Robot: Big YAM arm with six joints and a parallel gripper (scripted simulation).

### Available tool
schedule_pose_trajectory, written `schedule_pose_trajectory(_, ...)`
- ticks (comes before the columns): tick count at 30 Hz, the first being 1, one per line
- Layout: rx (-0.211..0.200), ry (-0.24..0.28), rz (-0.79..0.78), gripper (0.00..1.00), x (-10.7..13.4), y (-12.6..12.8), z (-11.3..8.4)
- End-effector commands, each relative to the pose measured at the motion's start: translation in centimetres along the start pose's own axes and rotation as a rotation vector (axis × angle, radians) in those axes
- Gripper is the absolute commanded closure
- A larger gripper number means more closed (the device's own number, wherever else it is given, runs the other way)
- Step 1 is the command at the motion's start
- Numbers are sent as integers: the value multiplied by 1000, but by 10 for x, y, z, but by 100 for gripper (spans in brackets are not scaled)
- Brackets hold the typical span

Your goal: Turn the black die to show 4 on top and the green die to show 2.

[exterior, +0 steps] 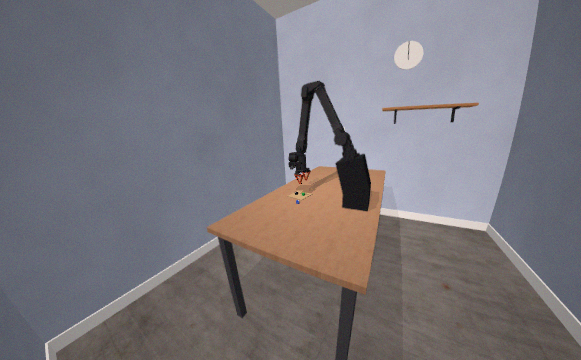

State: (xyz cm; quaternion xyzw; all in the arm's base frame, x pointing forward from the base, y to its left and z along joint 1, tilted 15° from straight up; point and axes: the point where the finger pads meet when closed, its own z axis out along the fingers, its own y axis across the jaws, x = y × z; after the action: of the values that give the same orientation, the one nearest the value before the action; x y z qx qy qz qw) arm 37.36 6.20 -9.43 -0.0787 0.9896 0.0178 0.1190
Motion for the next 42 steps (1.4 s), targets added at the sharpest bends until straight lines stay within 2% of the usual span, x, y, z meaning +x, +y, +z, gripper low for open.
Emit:
schedule_pose_trajectory(1, 0, -28, -5, 0, -8, -3, -27)
schedule_pose_trajectory(10, -1, -39, -6, 0, -13, -2, -77)
schedule_pose_trajectory(12, -1, -39, -6, 0, -13, -2, -77)
schedule_pose_trajectory(16, -1, -48, -6, 0, -18, -2, -88)
schedule_pose_trajectory(42, -1, -49, -6, 0, -19, -2, -89)
